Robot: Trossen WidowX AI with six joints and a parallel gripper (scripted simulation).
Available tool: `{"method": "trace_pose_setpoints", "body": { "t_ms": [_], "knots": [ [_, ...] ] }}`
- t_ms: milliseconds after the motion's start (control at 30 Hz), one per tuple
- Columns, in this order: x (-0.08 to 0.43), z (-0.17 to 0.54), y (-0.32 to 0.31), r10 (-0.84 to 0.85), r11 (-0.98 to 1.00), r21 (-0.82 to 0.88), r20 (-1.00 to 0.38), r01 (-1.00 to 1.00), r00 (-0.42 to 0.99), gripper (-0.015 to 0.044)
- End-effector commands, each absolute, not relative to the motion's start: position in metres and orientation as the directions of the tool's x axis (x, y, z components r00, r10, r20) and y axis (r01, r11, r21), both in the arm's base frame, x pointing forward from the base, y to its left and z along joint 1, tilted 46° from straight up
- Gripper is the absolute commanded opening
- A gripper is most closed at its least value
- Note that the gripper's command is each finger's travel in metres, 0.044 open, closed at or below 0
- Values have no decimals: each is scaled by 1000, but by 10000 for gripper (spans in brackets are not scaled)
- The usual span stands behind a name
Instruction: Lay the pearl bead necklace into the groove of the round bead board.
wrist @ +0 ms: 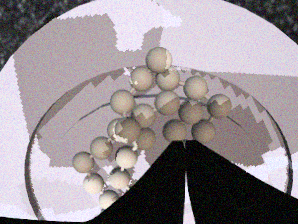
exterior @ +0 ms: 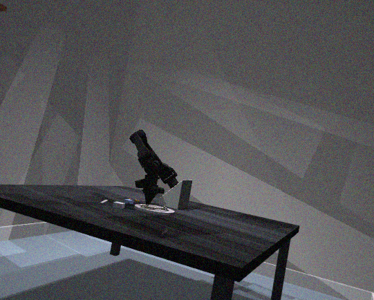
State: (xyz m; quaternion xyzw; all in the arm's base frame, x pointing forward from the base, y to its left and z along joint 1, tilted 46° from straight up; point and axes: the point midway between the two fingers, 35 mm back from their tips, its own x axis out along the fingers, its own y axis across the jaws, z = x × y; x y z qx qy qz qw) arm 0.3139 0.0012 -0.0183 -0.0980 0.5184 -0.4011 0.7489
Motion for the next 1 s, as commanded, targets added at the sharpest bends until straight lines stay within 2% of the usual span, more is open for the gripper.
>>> {"method": "trace_pose_setpoints", "body": {
  "t_ms": [0, 967],
  "knots": [
    [314, -19, 0, -703, 657, -561, -698, 504, 138, 0],
    [301, 9, -19, -710, 649, -573, -693, 501, 126, 0]
  ]
}}
